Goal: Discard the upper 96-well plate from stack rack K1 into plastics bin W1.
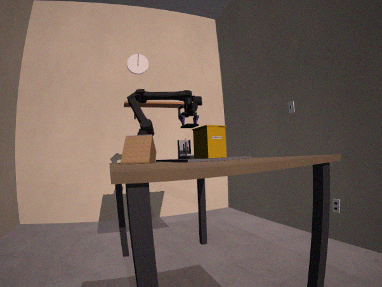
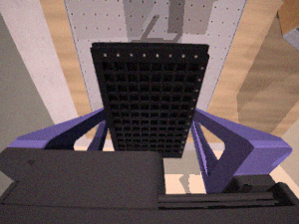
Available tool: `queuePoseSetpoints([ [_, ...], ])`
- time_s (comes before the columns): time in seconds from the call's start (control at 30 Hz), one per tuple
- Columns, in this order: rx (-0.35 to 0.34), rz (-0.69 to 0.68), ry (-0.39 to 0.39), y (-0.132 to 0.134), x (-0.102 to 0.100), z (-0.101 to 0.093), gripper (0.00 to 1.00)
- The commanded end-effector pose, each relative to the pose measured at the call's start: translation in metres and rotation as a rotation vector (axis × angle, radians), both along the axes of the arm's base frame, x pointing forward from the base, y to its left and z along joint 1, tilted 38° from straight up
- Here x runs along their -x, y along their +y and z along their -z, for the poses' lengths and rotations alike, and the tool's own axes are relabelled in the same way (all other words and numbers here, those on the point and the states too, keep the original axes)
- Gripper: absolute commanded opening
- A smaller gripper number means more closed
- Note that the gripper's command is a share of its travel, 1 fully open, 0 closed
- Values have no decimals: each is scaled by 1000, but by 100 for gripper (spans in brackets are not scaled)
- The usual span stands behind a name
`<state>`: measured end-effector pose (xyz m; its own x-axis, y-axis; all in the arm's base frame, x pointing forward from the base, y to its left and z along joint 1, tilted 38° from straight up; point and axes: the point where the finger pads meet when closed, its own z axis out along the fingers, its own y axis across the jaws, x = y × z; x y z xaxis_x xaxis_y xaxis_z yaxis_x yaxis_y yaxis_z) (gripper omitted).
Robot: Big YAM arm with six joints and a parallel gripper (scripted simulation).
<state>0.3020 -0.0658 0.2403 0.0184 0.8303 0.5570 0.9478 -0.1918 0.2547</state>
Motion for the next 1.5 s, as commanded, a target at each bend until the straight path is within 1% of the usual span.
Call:
queuePoseSetpoints([
  [0.0,15,-12,-27,-12,-2,-1,0],
  [0.07,14,-12,-25,-17,-1,5,0],
  [0.13,23,-12,-35,-25,-4,6,0],
  [0.33,31,-12,-39,-44,-4,16,0],
  [0.43,38,-12,-47,-54,-6,18,0],
  [0.53,37,-12,-47,-57,-6,18,0],
  [0.63,55,-12,-63,-70,-11,18,0],
  [0.67,54,-12,-63,-73,-11,20,0],
  [0.73,43,-11,-49,-75,-6,30,0],
  [0.83,56,-11,-62,-88,-10,29,0],
  [0.9,56,-11,-61,-94,-10,34,0],
  [0.97,48,-11,-52,-97,-7,42,0],
  [1.0,52,-11,-55,-101,-8,41,0],
  [1.1,55,-16,-60,-103,-10,41,0],
  [1.27,58,-11,-59,-120,-9,51,0],
  [1.33,50,-11,-51,-123,-6,59,0],
  [1.37,58,-11,-57,-129,-8,57,0],
  [1.47,60,-10,-59,-138,-8,63,0],
])
